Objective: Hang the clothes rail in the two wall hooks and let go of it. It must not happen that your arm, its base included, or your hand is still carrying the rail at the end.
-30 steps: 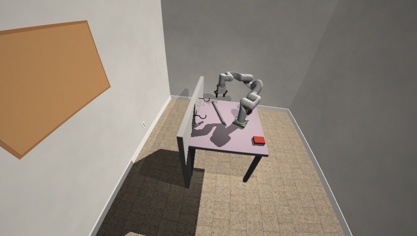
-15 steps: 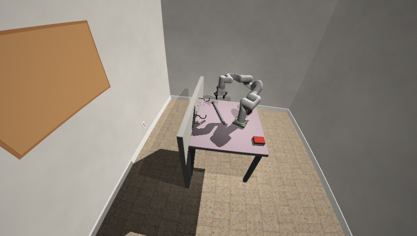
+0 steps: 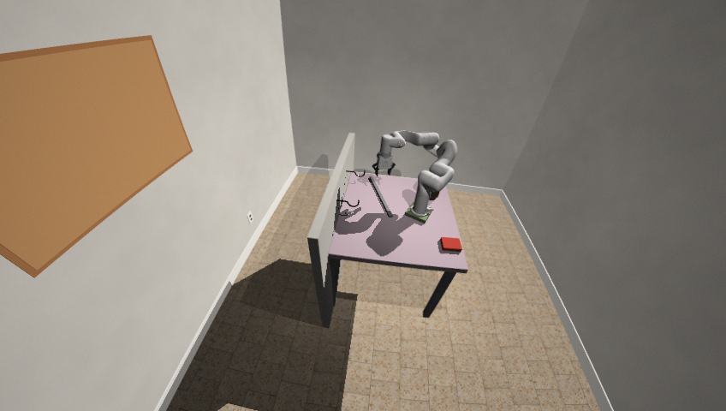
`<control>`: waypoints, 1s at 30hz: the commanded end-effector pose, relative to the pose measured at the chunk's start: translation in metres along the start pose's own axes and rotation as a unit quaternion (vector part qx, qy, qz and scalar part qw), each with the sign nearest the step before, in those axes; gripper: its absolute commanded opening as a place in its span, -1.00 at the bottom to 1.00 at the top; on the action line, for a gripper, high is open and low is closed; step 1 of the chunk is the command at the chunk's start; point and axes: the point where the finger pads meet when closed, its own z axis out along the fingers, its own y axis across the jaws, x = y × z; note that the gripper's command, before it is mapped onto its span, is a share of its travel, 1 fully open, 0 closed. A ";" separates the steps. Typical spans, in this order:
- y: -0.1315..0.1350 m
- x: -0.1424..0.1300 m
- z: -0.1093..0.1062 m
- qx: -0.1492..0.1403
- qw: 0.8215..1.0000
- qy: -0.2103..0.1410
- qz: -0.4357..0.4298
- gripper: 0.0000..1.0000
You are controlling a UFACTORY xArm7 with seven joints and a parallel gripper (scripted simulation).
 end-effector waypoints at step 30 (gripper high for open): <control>-0.001 0.001 0.034 0.001 1.000 0.001 0.000 1.00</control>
